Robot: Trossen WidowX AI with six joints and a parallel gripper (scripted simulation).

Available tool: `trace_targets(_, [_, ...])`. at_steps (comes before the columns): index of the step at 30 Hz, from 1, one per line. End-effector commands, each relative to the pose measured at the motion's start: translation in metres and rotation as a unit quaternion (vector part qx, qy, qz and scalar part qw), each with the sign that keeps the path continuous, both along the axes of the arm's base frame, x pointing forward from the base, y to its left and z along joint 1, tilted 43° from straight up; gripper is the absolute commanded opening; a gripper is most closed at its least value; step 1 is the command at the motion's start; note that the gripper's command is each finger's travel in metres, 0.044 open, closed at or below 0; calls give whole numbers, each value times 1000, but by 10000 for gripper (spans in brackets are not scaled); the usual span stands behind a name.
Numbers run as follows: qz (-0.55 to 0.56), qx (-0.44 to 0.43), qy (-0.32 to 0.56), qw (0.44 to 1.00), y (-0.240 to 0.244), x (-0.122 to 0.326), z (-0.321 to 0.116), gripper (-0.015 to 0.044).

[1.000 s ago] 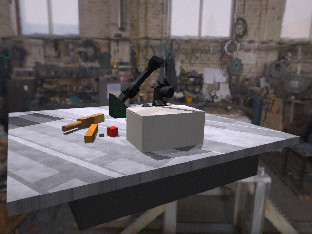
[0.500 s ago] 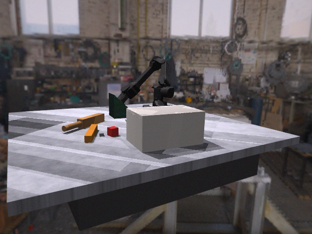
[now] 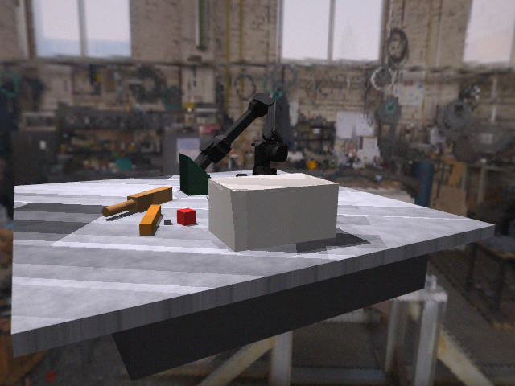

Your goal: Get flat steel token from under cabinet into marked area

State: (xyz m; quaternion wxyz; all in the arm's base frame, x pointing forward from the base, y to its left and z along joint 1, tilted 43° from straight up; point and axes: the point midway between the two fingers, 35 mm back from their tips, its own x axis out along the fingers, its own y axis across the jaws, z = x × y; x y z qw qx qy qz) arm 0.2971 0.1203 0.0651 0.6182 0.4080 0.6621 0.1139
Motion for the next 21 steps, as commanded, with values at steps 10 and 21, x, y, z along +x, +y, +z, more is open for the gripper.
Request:
trace_targets(10, [2,1,-2,1000,-6,17,-3,0])
trace_targets(21, [2,1,-2,1000,-11,30,-5,0])
